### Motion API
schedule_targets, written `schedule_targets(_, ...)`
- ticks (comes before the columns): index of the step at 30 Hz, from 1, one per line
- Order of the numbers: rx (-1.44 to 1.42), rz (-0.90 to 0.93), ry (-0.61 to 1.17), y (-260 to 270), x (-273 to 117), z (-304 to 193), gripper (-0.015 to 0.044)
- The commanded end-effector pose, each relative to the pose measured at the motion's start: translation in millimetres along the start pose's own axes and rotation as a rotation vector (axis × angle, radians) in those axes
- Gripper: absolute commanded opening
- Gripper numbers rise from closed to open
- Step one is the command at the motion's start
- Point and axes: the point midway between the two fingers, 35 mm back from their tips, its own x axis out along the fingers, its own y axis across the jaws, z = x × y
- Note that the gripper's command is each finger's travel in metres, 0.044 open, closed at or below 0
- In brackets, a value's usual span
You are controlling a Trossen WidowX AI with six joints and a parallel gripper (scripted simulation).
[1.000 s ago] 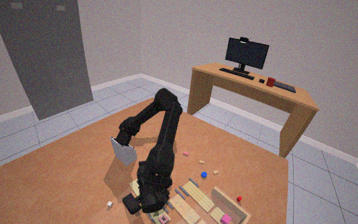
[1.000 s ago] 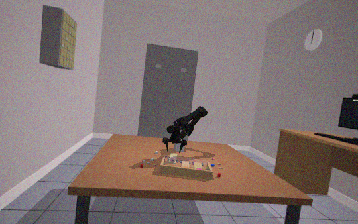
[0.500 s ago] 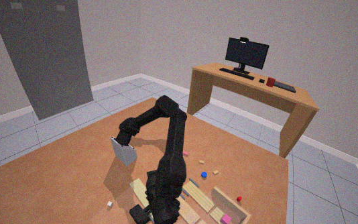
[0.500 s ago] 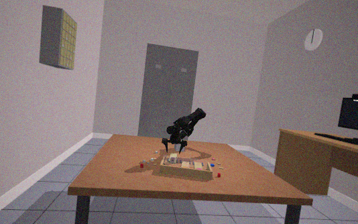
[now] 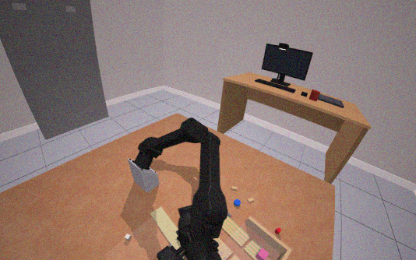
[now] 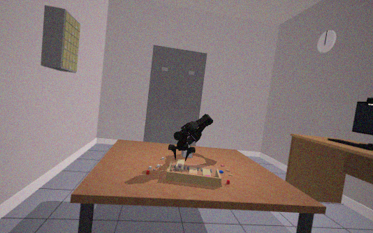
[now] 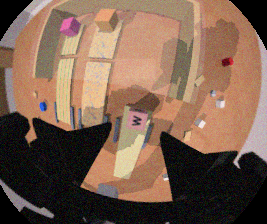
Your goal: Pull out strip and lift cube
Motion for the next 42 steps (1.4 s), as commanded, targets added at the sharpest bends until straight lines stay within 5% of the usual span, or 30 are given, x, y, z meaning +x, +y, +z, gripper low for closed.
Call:
schedule_targets(1,0.003,0.002,-0.003,0,6,2,0.025)
schedule_targets(30,0.003,0.005,-0.002,1,51,2,0.025)
schedule_targets(34,-0.004,0.001,0.001,1,48,2,0.0145)
schedule_targets(42,-0.004,0.001,0.001,1,48,2,0.0072)
